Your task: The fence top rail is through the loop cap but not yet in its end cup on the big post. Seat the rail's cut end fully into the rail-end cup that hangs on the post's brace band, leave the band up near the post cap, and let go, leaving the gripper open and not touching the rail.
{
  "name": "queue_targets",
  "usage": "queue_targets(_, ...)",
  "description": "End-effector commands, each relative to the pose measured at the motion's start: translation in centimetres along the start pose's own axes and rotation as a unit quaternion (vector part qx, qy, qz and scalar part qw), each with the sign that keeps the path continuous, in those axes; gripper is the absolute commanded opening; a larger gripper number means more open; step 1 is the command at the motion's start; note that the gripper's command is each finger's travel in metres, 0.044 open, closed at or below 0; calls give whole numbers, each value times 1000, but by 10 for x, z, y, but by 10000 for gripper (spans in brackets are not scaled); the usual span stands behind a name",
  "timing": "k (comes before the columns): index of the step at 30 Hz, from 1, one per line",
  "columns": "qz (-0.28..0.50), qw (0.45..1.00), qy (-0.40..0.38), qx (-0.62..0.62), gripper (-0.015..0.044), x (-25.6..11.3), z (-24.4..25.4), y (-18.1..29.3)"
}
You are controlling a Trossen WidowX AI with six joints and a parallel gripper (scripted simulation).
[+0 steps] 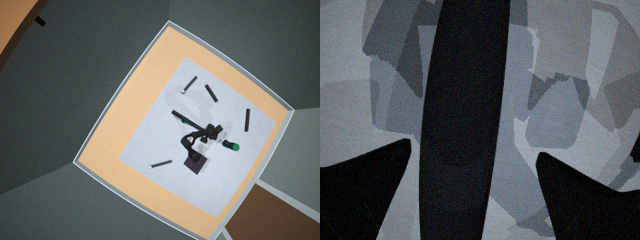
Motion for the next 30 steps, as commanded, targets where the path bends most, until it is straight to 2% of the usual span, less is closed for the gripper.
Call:
queue_targets(1, 2, 1000, 0, 4, 335, 2, -1, 0)
queue_targets(4, 2, 1000, 0, 4, 256, 2, -1, 0)
queue_targets(23, 2, 1000, 0, 4, 130, 2, -1, 0)
queue_targets(28, 2, 1000, 0, 4, 0, -3, 0, 0)
queue_targets(30, 2, 1000, 0, 4, 0, -4, 0, 0)
Point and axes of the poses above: the point midway between the two fingers, 35 mm back from their tips, its own x axis out along the fingers, its own z axis across the jaws, y = z × x, the point moved 2 cm from there along -x, back along the fingers, and after that the axes turned 1 degree about -x, right-handed, at the moved point
